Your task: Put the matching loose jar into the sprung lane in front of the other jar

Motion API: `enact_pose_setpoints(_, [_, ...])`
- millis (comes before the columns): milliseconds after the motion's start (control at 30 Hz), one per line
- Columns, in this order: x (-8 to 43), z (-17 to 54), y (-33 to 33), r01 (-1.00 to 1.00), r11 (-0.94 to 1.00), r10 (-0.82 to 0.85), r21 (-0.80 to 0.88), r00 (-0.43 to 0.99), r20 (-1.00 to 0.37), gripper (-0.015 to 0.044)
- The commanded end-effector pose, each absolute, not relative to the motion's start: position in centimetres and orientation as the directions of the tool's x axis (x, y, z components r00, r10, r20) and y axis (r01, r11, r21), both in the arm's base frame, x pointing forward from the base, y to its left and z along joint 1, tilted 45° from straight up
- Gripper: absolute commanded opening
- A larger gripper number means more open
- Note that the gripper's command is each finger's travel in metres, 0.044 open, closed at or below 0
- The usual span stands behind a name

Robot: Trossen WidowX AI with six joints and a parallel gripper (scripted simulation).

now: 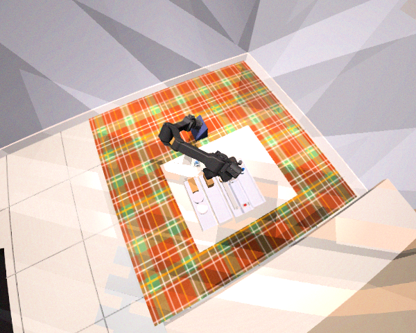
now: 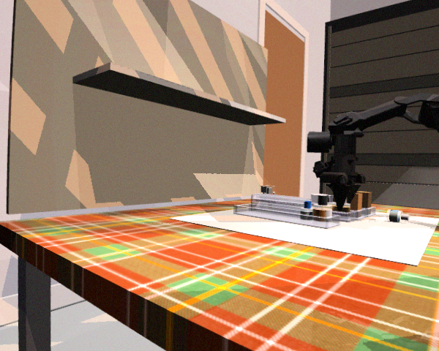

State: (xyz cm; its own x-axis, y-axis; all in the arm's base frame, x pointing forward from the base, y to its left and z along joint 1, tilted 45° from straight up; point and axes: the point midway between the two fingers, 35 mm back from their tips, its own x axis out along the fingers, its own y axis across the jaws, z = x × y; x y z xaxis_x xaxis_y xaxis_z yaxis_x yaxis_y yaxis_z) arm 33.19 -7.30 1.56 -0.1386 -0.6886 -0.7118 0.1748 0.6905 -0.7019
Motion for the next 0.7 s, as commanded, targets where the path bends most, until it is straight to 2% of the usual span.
enact_pose_setpoints(0, [33.25,1.66,-7.50,0.180,0.683,-0.696,-0.708,-0.133,-0.705,0.0000])
enact_pose_setpoints(667, [32.93,1.65,-7.43,0.179,0.683,-0.696,-0.708,-0.133,-0.705,0.0000])
